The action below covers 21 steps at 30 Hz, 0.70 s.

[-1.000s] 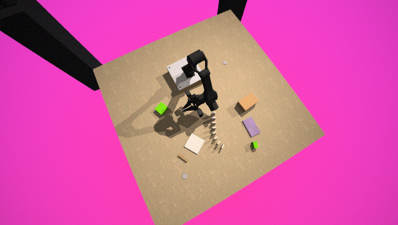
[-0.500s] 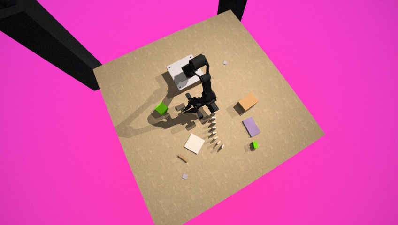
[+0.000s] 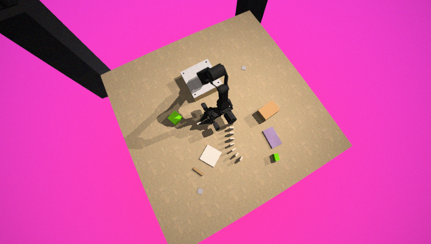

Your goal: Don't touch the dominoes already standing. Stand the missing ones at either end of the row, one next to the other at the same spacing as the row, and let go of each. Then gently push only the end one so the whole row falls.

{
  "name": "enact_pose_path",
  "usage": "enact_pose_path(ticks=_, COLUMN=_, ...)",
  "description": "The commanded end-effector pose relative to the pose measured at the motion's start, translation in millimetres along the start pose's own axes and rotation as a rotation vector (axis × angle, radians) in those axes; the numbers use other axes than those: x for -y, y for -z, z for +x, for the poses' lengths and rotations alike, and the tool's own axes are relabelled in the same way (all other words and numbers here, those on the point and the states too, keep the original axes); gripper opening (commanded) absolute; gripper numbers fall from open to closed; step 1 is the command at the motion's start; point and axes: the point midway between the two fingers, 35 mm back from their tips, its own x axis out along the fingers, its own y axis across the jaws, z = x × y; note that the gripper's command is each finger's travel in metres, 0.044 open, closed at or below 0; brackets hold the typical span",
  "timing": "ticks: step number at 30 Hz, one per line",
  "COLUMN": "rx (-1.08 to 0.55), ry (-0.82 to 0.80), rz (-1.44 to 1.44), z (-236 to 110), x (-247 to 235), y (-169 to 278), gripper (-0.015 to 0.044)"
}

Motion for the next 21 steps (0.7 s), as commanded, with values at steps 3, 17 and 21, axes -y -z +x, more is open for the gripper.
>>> enact_pose_path(ticks=3, rx=-0.001, ry=0.002, rz=-0.021, z=2.3, x=4.2, y=10.1, gripper=0.0027)
enact_pose_path(ticks=17, rx=0.003, ry=0.001, rz=-0.022, z=5.9, x=7.7, y=20.2, gripper=0.0027)
enact_pose_path(ticks=21, rx=0.005, ry=0.001, rz=-0.022, z=6.9, x=9.4, y=21.3, gripper=0.0027)
